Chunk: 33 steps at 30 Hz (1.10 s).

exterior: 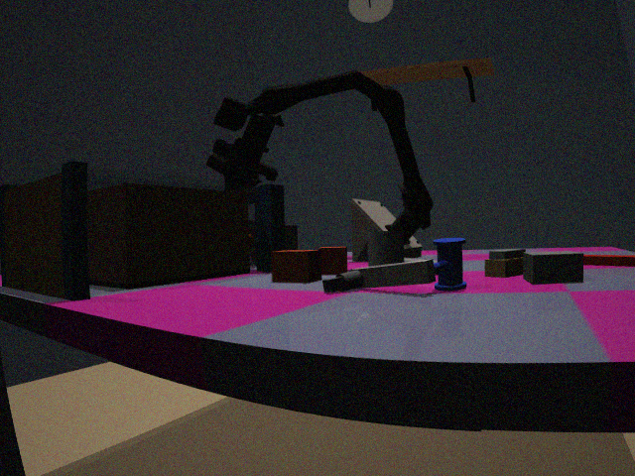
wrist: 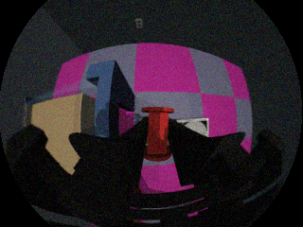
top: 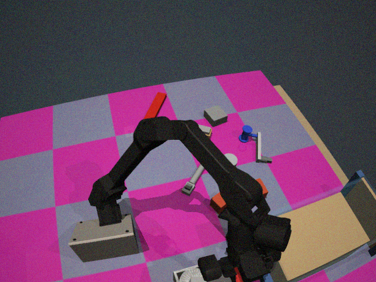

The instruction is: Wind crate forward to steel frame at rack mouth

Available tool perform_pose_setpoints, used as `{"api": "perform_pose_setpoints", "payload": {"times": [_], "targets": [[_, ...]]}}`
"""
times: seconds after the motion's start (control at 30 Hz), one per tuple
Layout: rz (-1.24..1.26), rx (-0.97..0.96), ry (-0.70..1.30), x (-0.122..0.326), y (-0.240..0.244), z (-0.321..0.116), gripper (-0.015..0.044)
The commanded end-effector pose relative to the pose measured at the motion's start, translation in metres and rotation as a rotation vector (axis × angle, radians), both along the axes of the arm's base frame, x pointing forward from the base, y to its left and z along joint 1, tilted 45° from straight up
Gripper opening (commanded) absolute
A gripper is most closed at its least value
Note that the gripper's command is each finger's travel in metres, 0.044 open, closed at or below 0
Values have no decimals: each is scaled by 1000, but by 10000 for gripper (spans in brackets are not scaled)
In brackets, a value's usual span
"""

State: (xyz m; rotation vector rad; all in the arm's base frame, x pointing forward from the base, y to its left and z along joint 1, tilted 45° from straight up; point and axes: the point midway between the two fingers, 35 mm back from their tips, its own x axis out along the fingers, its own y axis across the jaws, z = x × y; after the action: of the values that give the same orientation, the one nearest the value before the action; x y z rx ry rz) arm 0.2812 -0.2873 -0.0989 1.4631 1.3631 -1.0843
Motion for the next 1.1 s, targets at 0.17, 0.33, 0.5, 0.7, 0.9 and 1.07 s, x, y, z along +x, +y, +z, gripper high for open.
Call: {"api": "perform_pose_setpoints", "payload": {"times": [0.17, 0.33, 0.5, 0.7, 0.9, 1.07], "targets": [[6, 54, 0, 5, 28, 10, 0], [6, 55, 0, 5, 33, 14, 0], [6, 56, 0, 4, 38, 19, 0], [6, 56, 0, 3, 44, 24, 0], [6, 57, 1, 1, 50, 30, 0], [6, 57, 1, -2, 54, 34, 0]]}}
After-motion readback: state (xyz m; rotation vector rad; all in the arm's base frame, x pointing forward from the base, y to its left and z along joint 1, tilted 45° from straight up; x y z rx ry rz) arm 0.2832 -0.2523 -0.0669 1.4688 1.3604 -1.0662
